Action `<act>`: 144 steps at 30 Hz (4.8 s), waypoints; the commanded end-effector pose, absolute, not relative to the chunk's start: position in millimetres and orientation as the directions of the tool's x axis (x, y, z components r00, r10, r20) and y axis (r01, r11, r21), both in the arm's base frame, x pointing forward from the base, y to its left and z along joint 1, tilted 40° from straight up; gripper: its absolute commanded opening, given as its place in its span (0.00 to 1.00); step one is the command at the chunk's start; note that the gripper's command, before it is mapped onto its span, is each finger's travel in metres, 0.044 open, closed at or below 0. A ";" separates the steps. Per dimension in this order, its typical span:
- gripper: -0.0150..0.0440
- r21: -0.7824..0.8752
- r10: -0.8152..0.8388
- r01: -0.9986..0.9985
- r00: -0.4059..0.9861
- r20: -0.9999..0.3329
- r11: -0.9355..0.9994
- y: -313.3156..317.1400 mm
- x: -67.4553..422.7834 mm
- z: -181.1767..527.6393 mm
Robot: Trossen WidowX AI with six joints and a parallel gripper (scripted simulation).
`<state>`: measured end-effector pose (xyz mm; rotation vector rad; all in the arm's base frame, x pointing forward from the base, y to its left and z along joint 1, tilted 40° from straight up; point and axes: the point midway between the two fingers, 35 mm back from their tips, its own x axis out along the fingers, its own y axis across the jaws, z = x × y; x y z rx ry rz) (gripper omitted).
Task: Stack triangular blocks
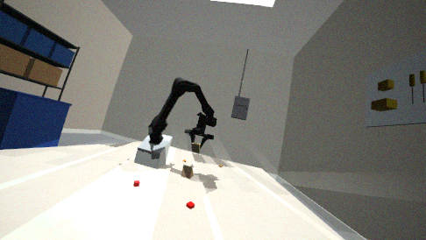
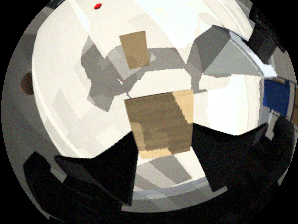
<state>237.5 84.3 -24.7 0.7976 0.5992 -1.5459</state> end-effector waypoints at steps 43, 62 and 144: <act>0.25 0.083 -0.642 0.988 -0.021 -0.767 -0.131 -19.4 245.7 -9.4; 0.25 0.081 -0.641 0.987 -0.029 -0.767 -0.142 -47.5 244.8 -20.8; 0.25 0.078 -0.643 0.986 -0.033 -0.765 -0.144 -70.1 242.7 -32.3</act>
